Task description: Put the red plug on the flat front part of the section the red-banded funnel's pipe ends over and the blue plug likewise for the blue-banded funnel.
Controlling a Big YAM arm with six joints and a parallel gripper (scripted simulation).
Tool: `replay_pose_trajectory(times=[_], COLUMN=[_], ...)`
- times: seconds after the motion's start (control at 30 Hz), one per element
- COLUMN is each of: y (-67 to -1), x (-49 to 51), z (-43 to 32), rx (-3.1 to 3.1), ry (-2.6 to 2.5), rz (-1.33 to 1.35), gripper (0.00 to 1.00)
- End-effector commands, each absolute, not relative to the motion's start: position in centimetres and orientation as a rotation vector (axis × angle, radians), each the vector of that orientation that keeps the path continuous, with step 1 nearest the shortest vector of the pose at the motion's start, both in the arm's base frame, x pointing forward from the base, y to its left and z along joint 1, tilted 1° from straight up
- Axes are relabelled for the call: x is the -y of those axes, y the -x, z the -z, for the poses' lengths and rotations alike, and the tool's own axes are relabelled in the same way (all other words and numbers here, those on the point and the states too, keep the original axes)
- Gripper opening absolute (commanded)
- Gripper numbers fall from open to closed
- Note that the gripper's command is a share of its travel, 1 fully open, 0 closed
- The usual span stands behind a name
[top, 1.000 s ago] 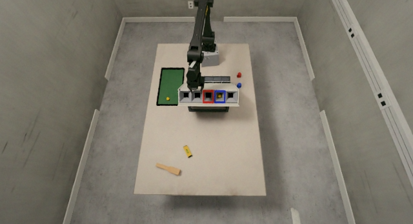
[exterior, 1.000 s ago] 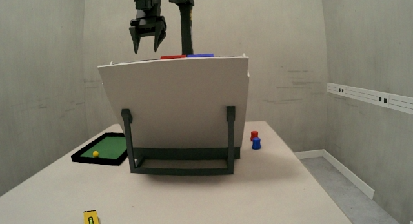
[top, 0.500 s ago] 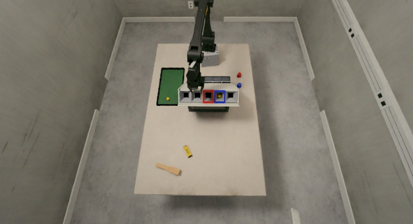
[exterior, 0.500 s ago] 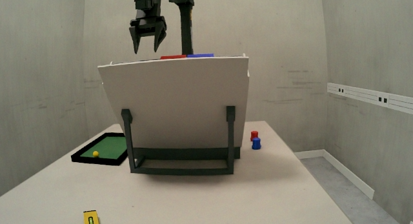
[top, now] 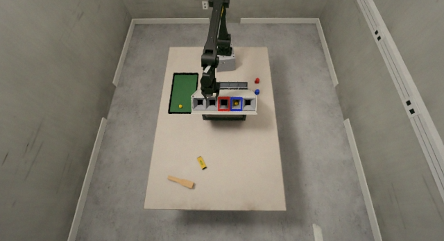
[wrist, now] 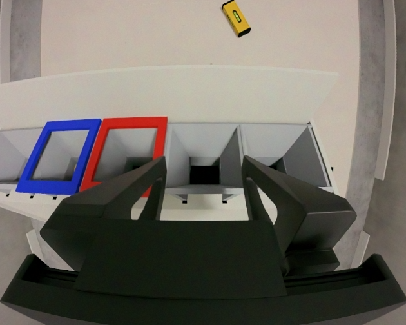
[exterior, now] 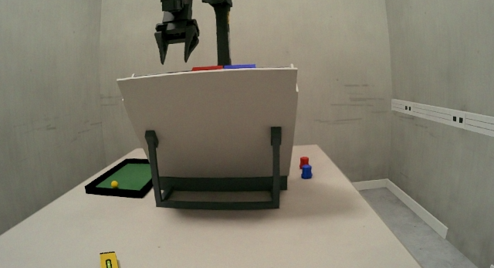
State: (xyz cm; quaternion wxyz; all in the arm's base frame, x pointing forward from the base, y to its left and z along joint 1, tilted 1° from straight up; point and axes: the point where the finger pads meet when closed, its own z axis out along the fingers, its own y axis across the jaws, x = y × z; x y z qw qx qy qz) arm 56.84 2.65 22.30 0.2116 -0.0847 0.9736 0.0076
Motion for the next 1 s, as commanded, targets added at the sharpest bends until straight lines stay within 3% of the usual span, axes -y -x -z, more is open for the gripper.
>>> replay_pose_trajectory(times=[0.0, 0.97], y=[-57.2, -57.4], x=[-2.7, -2.8], z=[-23.2, -26.2], rx=[-2.687, -2.675], ry=[0.234, 0.232], rz=[-0.021, -0.021], gripper=[0.59, 0.59])
